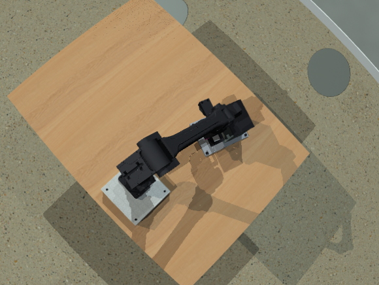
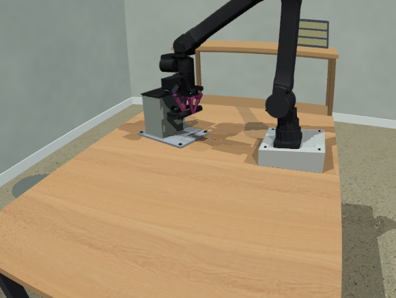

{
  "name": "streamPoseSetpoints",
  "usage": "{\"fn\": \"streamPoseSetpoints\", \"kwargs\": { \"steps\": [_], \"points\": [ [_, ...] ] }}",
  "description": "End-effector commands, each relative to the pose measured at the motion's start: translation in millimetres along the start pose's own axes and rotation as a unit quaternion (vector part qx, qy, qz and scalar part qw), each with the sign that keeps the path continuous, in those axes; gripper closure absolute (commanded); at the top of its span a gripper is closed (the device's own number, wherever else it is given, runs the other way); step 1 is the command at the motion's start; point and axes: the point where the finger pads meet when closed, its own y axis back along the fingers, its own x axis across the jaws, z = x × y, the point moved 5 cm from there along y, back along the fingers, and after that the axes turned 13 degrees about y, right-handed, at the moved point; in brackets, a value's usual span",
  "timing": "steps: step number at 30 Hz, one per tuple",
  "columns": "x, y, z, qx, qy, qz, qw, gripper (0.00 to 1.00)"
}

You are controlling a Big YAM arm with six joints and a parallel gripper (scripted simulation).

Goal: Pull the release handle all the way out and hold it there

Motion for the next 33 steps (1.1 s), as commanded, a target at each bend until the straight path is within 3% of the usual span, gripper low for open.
{"fn": "streamPoseSetpoints", "kwargs": {
  "steps": [1,23,24,33],
  "points": [
    [1.0,-11.3,-4.0,0.0,0.002,0.009,1.0,0.52],
    [1.0,-11.3,-4.0,0.0,0.002,0.009,1.0,0.52],
    [1.0,-11.3,-4.0,0.0,0.002,0.009,1.0,1.0],
    [0.4,-10.4,-4.0,0.0,0.002,0.007,1.0,1.0]
  ]
}}
